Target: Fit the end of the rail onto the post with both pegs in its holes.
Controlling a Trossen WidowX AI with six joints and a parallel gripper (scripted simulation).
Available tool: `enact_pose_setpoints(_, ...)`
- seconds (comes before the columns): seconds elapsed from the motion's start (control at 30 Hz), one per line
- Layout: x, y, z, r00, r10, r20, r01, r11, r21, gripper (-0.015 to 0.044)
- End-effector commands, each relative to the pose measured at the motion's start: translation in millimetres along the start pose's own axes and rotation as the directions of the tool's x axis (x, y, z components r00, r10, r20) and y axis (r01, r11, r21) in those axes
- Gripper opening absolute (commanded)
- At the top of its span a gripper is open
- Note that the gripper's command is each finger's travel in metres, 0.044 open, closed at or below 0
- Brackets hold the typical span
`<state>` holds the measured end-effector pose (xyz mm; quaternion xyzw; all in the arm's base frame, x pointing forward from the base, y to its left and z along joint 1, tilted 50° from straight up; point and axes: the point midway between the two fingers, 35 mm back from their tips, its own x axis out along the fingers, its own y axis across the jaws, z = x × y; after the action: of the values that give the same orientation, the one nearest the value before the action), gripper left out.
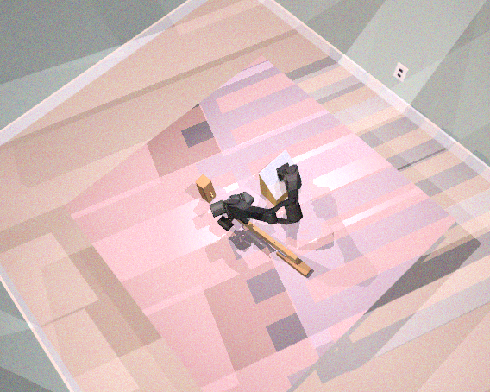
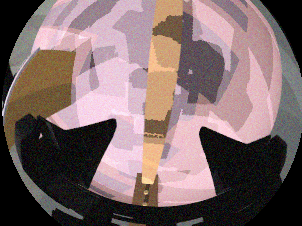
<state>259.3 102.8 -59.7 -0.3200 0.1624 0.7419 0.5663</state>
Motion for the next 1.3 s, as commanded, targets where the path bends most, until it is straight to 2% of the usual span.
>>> enact_pose_setpoints(0.0,7.4,2.8,1.1,1.0,0.005,0.007,-0.005,1.0,0.008,0.044)
enact_pose_setpoints(0.53,29.9,4.9,3.3,1.0,0.006,0.013,-0.006,1.0,0.008,0.044)
enact_pose_setpoints(1.0,29.9,4.9,3.3,1.0,0.006,0.013,-0.006,1.0,0.008,0.0072)
enact_pose_setpoints(1.23,29.9,4.9,3.3,1.0,0.006,0.013,-0.006,1.0,0.008,0.0026)
enact_pose_setpoints(1.27,29.9,4.9,3.3,1.0,0.006,0.013,-0.006,1.0,0.008,0.0)
